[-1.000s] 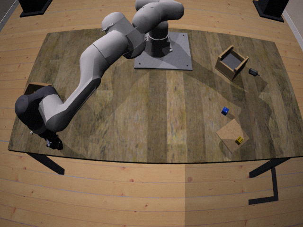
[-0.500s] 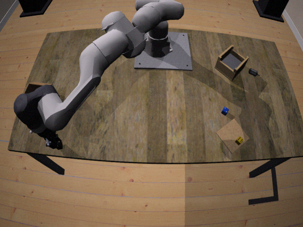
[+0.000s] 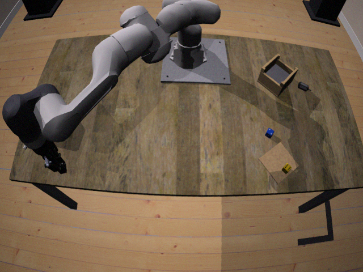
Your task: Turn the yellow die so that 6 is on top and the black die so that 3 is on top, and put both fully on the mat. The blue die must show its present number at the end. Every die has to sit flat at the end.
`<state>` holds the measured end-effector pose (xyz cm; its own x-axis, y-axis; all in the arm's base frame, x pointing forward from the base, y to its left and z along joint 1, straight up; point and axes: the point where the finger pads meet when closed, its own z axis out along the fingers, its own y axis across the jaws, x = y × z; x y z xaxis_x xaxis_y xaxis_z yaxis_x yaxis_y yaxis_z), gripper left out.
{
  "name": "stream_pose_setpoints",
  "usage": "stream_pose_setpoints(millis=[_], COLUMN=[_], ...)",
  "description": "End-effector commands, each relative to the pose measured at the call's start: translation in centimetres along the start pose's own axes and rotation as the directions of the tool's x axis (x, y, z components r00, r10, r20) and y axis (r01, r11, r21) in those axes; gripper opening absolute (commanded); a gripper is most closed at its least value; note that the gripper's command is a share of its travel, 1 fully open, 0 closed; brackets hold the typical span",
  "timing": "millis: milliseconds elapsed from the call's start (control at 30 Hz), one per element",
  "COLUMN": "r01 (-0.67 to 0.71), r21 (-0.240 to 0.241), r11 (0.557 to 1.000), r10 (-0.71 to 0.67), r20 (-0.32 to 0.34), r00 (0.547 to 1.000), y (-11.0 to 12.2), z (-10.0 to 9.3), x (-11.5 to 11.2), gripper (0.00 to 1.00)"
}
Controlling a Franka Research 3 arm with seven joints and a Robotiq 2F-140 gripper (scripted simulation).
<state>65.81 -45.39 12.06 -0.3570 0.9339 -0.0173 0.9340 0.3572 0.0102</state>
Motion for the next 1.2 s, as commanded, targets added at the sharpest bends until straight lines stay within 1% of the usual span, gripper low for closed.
stream_pose_setpoints(millis=[0, 367, 433, 500, 833, 900, 933, 1167], r01=[-0.016, -0.013, 0.05, 0.185, 0.359, 0.359, 0.402, 0.513], r21=[0.016, 0.016, 0.016, 0.014, 0.01, 0.01, 0.009, 0.006], r11=[1.0, 1.0, 0.999, 0.983, 0.933, 0.933, 0.915, 0.858], r10=[0.016, 0.013, -0.05, -0.184, -0.359, -0.359, -0.402, -0.513], r20=[-0.019, -0.019, -0.02, -0.023, -0.025, -0.025, -0.026, -0.027], r00=[1.0, 1.0, 0.999, 0.983, 0.933, 0.933, 0.915, 0.858], y=[-0.59, -0.59, -0.54, -0.45, -0.34, -0.34, -0.31, -0.24], z=[-0.2, -0.22, -0.11, 0.1, 0.38, 0.38, 0.44, 0.62], x=[0.42, 0.42, 0.41, 0.38, 0.34, 0.34, 0.33, 0.3], gripper=[0.24, 0.24, 0.24, 0.24, 0.24, 0.24, 0.24, 0.24])
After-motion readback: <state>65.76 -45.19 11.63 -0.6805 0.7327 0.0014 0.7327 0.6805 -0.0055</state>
